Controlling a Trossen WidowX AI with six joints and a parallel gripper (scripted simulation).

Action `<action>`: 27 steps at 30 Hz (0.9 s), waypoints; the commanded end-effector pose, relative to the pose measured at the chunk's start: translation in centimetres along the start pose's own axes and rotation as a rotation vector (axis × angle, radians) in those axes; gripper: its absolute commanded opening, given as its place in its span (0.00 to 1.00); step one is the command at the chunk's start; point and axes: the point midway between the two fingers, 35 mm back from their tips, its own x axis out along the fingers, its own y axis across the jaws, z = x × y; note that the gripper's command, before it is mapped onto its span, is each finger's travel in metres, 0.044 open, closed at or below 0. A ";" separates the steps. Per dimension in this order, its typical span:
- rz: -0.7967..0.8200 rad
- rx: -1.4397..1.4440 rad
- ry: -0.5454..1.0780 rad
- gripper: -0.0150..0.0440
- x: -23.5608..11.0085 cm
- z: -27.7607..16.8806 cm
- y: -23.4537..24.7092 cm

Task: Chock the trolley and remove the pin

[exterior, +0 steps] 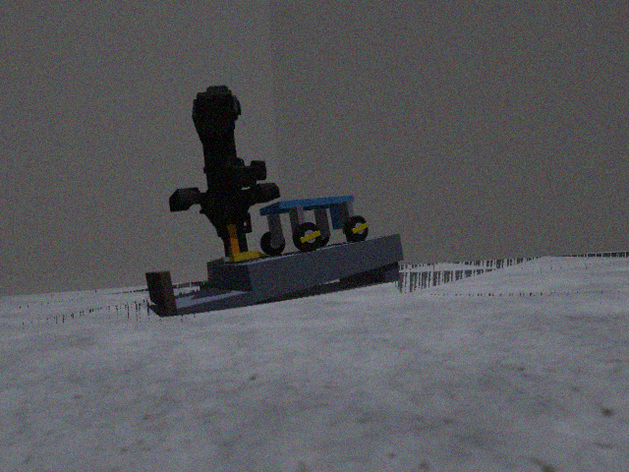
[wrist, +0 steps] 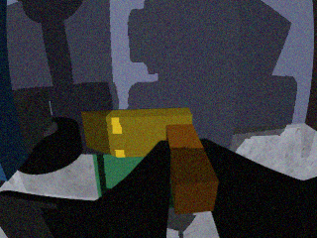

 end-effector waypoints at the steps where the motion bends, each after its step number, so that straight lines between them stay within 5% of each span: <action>1: 0.002 0.000 -0.004 0.25 -0.1 0.0 0.5; 21: -0.002 0.000 0.000 0.25 0.0 0.0 1.0; 27: -0.002 0.000 0.000 0.52 0.0 0.0 1.0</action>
